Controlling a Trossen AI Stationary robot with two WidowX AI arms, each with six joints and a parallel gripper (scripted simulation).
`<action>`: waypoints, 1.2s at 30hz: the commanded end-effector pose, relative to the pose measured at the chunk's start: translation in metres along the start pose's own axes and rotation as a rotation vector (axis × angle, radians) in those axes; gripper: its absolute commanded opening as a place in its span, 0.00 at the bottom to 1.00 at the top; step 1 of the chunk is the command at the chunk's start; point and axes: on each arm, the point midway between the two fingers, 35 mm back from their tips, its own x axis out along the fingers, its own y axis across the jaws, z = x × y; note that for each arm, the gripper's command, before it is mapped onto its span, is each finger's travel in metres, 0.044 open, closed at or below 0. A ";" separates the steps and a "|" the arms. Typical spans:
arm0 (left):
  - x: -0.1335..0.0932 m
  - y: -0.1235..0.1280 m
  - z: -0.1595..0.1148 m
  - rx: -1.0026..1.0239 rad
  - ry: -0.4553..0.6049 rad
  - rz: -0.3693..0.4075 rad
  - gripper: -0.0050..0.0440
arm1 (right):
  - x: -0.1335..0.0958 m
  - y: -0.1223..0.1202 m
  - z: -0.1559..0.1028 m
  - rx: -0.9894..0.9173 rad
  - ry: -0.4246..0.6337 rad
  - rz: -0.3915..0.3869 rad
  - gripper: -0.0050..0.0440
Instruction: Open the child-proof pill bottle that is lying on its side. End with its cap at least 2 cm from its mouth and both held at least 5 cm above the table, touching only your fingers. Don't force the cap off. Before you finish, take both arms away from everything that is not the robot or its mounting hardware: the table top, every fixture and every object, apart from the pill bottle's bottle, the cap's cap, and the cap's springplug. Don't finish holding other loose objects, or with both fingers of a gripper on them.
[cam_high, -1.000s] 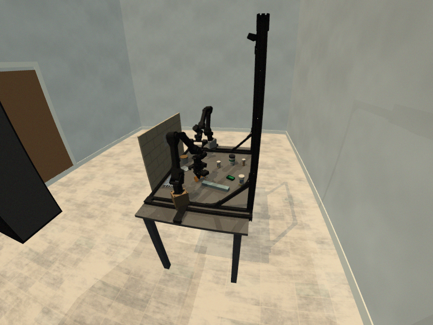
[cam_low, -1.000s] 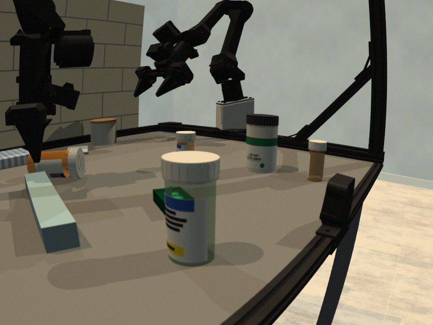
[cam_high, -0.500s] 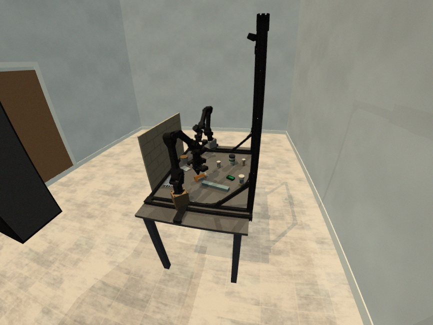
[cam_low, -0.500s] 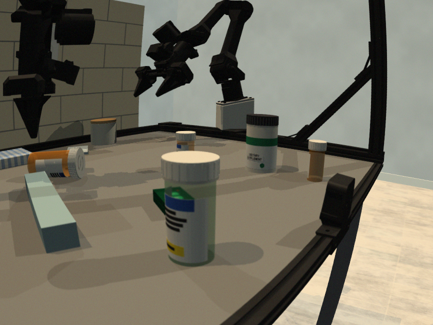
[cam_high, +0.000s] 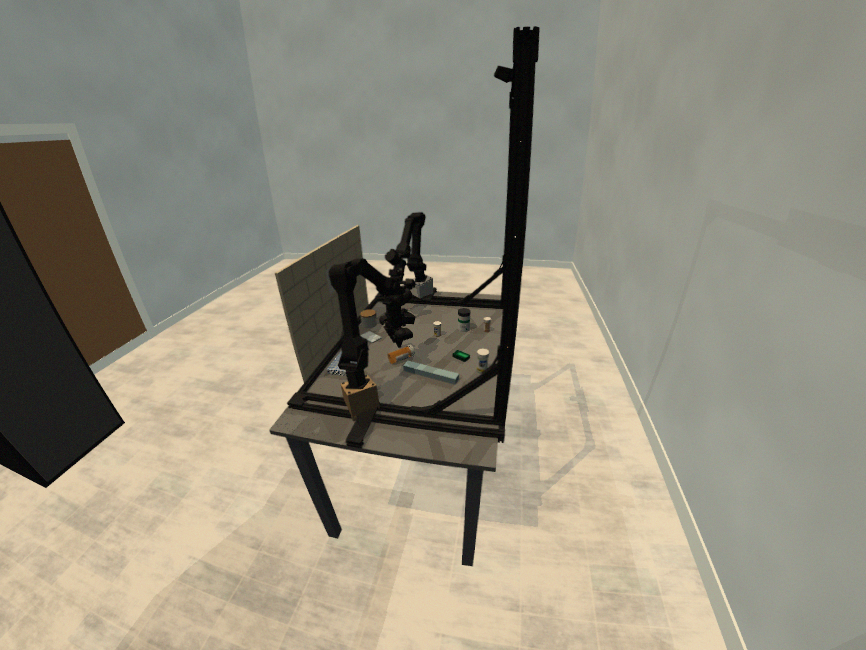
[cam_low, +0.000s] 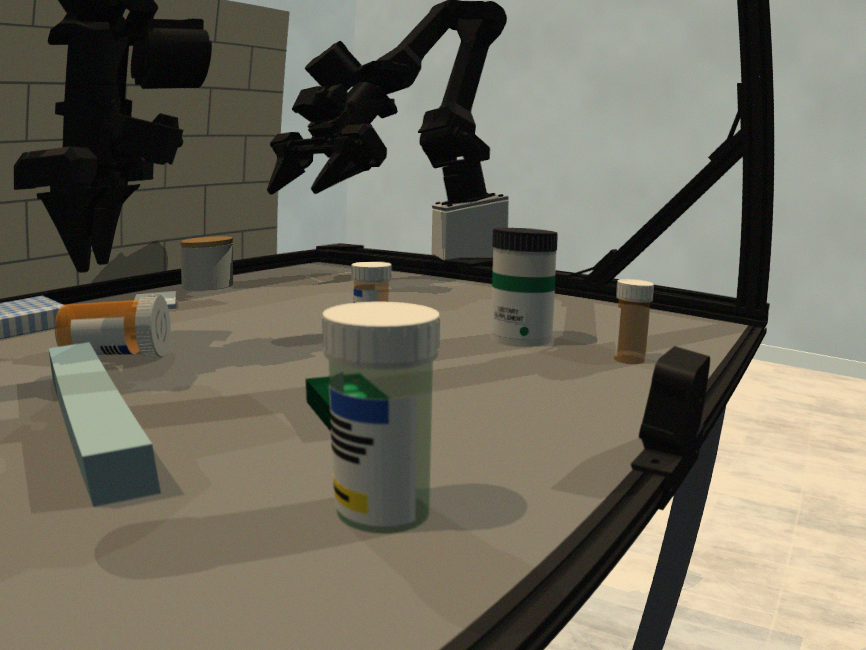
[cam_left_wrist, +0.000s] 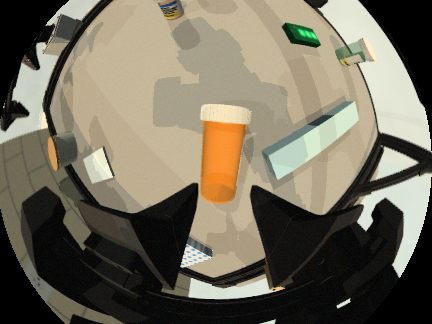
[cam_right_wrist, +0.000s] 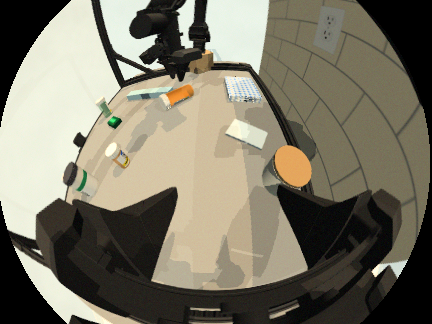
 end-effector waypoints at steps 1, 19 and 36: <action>0.001 0.002 0.002 0.032 0.002 -0.006 0.64 | 0.000 0.000 0.000 0.000 0.000 0.000 1.00; 0.030 0.002 0.003 0.032 0.002 -0.006 1.00 | 0.000 0.000 0.000 0.000 0.000 0.000 1.00; 0.055 0.002 0.003 0.032 0.002 -0.006 1.00 | 0.000 0.000 0.000 0.000 0.000 0.000 1.00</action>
